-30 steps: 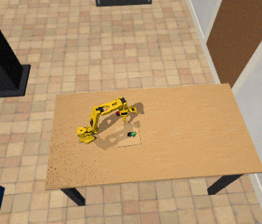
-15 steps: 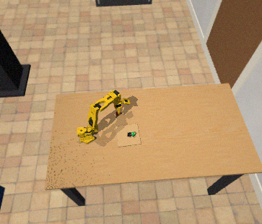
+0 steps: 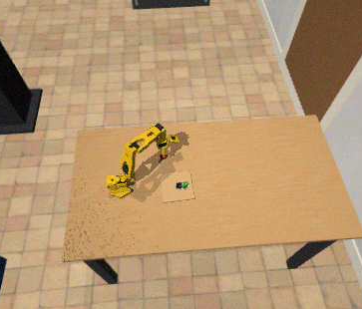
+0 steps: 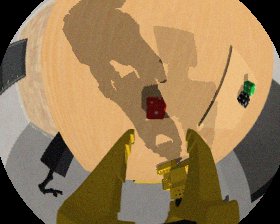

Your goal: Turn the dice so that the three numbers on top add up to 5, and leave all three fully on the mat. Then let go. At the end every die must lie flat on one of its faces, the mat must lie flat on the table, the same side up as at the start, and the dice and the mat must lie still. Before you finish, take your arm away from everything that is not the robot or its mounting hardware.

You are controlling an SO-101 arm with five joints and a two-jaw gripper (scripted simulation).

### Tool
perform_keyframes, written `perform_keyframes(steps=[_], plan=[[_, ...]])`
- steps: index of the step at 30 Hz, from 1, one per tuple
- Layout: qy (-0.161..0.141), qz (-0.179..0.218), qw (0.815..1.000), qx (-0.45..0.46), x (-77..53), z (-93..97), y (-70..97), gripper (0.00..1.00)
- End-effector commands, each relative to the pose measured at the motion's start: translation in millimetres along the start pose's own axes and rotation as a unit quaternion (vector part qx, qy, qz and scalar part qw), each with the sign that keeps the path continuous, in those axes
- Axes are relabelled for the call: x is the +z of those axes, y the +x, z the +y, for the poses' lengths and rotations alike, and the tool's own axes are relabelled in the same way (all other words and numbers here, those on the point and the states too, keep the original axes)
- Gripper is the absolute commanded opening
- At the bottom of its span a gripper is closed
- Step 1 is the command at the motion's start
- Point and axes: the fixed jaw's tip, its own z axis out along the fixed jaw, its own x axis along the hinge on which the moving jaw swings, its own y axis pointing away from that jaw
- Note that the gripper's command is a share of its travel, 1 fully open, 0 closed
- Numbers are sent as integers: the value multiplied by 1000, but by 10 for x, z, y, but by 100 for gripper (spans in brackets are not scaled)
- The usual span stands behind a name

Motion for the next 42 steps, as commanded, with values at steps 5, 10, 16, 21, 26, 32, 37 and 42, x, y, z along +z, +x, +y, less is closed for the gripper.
perform_keyframes(steps=[5,10,16,21,26,32,37,42], plan=[[-15,-27,1000,1,-104,44,-29,28],[-19,-34,999,7,-136,45,-32,28],[-19,-34,999,7,-136,45,-32,28],[-19,-34,999,7,-136,45,-32,28],[-19,-34,999,7,-136,45,-32,28],[-19,-34,999,7,-128,46,-33,28],[-19,-34,999,7,-92,49,-39,28],[-19,-34,999,7,-42,53,-46,28]])
